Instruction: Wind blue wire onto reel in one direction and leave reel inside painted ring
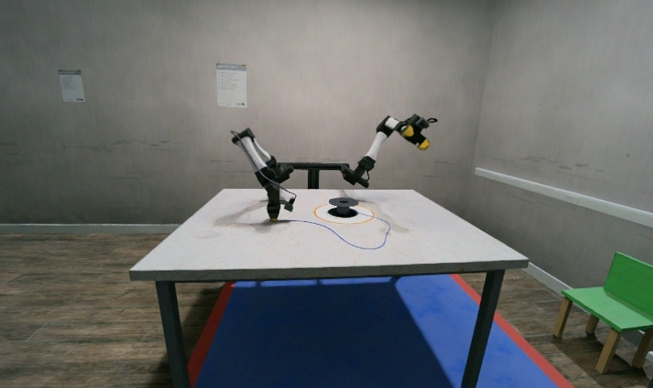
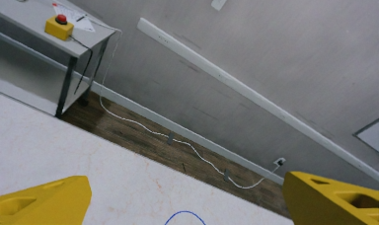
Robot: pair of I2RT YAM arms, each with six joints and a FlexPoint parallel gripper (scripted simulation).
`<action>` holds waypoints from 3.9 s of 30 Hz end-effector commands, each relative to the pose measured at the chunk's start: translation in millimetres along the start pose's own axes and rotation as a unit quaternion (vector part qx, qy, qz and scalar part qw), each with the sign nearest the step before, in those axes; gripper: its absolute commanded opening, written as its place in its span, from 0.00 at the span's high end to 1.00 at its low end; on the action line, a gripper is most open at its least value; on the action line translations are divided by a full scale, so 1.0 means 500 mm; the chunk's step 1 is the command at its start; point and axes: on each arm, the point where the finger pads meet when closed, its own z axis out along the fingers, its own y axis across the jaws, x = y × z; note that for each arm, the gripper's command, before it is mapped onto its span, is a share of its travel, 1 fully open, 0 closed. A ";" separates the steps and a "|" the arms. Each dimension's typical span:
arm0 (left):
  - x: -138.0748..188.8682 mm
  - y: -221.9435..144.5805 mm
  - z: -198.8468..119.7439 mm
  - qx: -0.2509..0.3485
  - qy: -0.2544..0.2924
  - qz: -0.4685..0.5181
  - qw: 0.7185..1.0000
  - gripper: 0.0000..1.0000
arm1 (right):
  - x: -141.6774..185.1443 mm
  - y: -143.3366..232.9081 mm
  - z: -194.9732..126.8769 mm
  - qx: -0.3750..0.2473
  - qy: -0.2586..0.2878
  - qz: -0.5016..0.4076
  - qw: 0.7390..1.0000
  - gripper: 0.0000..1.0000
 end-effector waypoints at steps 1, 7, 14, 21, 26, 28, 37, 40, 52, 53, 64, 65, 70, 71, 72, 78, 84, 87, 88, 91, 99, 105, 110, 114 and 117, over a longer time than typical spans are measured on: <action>-0.020 -0.005 0.003 0.009 -0.022 0.006 1.000 0.00 | 0.001 -0.025 0.014 0.015 -0.004 0.004 1.000 0.70; -0.020 -0.005 0.003 0.009 -0.022 0.006 1.000 0.00 | 0.000 -0.024 0.019 0.015 -0.004 0.004 1.000 0.70; -0.020 -0.005 0.003 0.009 -0.022 0.006 1.000 0.00 | -0.001 -0.022 0.021 0.015 -0.004 0.004 1.000 0.70; -0.020 -0.005 0.003 0.009 -0.022 0.006 1.000 0.00 | -0.002 -0.020 0.022 0.015 -0.004 0.004 1.000 0.70; -0.020 -0.005 0.003 0.009 -0.022 0.006 1.000 0.00 | -0.003 -0.019 0.022 0.015 -0.004 0.004 1.000 0.71; -0.020 -0.005 0.003 0.009 -0.022 0.006 1.000 0.00 | -0.003 -0.019 0.022 0.015 -0.004 0.004 1.000 0.74; -0.020 -0.005 0.003 0.009 -0.022 0.006 1.000 0.00 | -0.003 -0.019 0.022 0.015 -0.004 0.004 1.000 0.85; -0.020 -0.005 0.003 0.009 -0.022 0.006 1.000 0.00 | -0.003 -0.019 0.022 0.015 -0.004 0.004 1.000 0.86; -0.020 -0.005 0.003 0.009 -0.022 0.006 1.000 0.00 | -0.003 -0.019 0.022 0.015 -0.004 0.004 1.000 1.00; -0.020 -0.005 0.003 0.009 -0.022 0.006 1.000 0.00 | -0.003 -0.019 0.022 0.015 -0.004 0.004 1.000 1.00; -0.020 -0.005 0.003 0.009 -0.022 0.006 1.000 0.00 | -0.003 -0.013 0.022 0.015 -0.004 0.004 1.000 1.00; -0.020 -0.005 0.003 0.009 -0.022 0.006 1.000 0.00 | -0.003 -0.010 0.022 0.015 -0.004 0.004 1.000 1.00; -0.020 -0.005 0.003 0.009 -0.022 0.006 1.000 0.00 | -0.003 0.005 0.013 0.015 -0.004 0.004 1.000 1.00; -0.020 -0.005 0.003 0.009 -0.022 0.006 1.000 0.00 | -0.003 0.008 0.010 0.015 -0.004 0.004 1.000 1.00; -0.020 -0.005 0.003 0.009 -0.022 0.006 1.000 0.00 | -0.003 0.008 0.010 0.015 -0.004 0.004 1.000 1.00; -0.020 -0.005 0.003 0.009 -0.022 0.006 1.000 0.00 | -0.003 0.022 -0.020 0.015 -0.004 0.004 1.000 1.00; -0.020 -0.005 0.003 0.009 -0.022 0.006 1.000 0.00 | -0.002 0.010 -0.071 0.015 -0.004 0.004 1.000 1.00; -0.020 -0.005 0.003 0.009 -0.022 0.006 1.000 0.00 | 0.002 -0.003 -0.089 0.015 -0.004 0.004 1.000 1.00; -0.020 -0.005 0.003 0.009 -0.022 0.006 1.000 0.00 | 0.003 -0.006 -0.092 0.015 -0.004 0.004 1.000 1.00; -0.020 -0.005 0.003 0.009 -0.022 0.006 1.000 0.00 | 0.003 -0.007 -0.093 0.015 -0.004 0.004 1.000 1.00; -0.020 -0.005 0.003 0.009 -0.022 0.006 1.000 0.00 | 0.004 -0.010 -0.085 0.015 -0.004 0.004 1.000 1.00; -0.020 -0.005 0.003 0.009 -0.022 0.006 1.000 0.00 | 0.004 -0.015 -0.077 0.015 -0.004 0.004 1.000 1.00; -0.020 -0.005 0.003 0.009 -0.022 0.006 1.000 0.00 | 0.003 -0.015 -0.071 0.015 -0.004 0.004 1.000 1.00; -0.020 -0.005 0.003 0.009 -0.022 0.006 1.000 0.00 | 0.002 -0.013 -0.064 0.015 -0.004 0.004 1.000 1.00; -0.020 -0.005 0.003 0.009 -0.022 0.006 1.000 0.00 | 0.001 -0.012 -0.059 0.015 -0.004 0.004 1.000 1.00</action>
